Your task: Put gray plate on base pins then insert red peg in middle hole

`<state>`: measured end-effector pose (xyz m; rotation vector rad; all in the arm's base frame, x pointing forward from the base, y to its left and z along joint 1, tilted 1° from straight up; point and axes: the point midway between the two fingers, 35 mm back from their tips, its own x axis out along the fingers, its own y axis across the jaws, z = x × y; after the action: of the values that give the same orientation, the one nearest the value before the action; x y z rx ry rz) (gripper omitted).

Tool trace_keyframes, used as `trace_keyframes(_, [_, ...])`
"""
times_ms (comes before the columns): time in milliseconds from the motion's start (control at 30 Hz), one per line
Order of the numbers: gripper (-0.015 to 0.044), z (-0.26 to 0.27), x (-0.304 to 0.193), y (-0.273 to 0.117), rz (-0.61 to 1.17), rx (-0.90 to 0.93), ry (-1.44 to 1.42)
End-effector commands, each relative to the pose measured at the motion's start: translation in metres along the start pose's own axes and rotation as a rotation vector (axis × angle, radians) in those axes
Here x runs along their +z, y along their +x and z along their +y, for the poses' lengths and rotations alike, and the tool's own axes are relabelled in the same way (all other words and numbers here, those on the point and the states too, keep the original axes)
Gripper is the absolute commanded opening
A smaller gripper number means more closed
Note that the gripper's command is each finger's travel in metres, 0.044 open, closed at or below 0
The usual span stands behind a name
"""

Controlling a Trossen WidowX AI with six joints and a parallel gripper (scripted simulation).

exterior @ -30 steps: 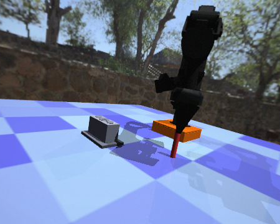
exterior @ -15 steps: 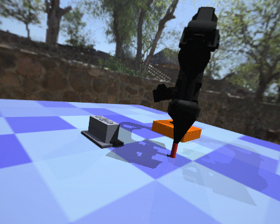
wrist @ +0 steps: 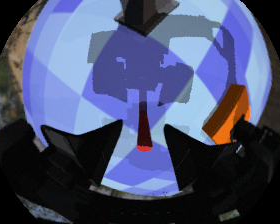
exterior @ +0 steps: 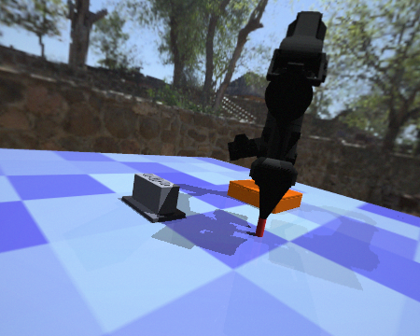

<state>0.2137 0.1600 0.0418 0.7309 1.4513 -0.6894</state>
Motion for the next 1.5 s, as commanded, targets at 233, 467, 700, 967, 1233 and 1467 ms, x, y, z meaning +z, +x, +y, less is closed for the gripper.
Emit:
trace_keyframes(233, [0.0026,0.0,0.0,0.001,0.001,-0.001,-0.002])
trace_keyframes(467, [0.0,0.0,0.0,0.001,0.001,-0.001,-0.002])
trace_keyframes(700, [0.0,0.002,0.0,-0.009,0.001,-0.001,-0.002])
trace_keyframes(967, [0.0,0.005,0.0,-0.034,0.001,0.0,-0.002])
trace_keyframes(1233, [0.0,0.007,0.0,-0.06,0.001,0.0,-0.002])
trace_keyframes(1467, [0.0,0.007,0.0,-0.083,0.001,0.0,-0.002])
